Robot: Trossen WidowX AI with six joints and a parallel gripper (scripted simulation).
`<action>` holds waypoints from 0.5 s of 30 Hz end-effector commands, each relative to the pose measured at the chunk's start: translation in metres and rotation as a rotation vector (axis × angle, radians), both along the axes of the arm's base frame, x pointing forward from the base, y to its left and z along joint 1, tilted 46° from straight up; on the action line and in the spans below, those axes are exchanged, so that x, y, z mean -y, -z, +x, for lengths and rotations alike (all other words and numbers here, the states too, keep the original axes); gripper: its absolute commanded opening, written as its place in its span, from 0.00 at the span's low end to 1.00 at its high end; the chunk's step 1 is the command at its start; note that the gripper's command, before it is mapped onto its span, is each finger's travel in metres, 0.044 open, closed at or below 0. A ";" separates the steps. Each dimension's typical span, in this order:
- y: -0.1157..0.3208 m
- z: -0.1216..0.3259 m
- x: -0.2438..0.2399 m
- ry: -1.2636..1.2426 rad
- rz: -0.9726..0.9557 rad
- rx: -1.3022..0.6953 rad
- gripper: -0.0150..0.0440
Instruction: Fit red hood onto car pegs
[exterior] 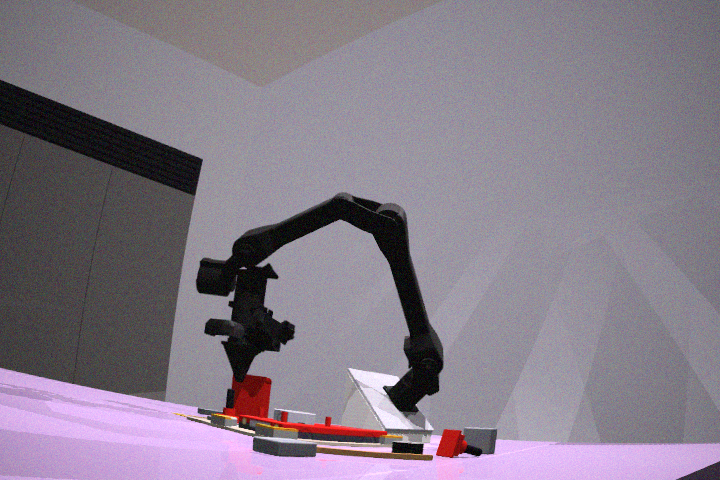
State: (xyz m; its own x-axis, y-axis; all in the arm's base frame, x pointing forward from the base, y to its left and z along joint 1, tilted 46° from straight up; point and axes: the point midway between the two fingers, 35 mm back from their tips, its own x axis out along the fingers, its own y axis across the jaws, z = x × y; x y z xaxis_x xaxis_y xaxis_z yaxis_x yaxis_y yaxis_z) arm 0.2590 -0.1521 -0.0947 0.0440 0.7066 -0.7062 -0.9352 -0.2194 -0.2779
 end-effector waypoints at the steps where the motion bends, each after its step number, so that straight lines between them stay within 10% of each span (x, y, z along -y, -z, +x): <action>1: 0.002 -0.005 0.002 -0.001 -0.004 0.000 0.25; 15: 0.007 -0.018 0.007 -0.001 -0.006 -0.001 0.25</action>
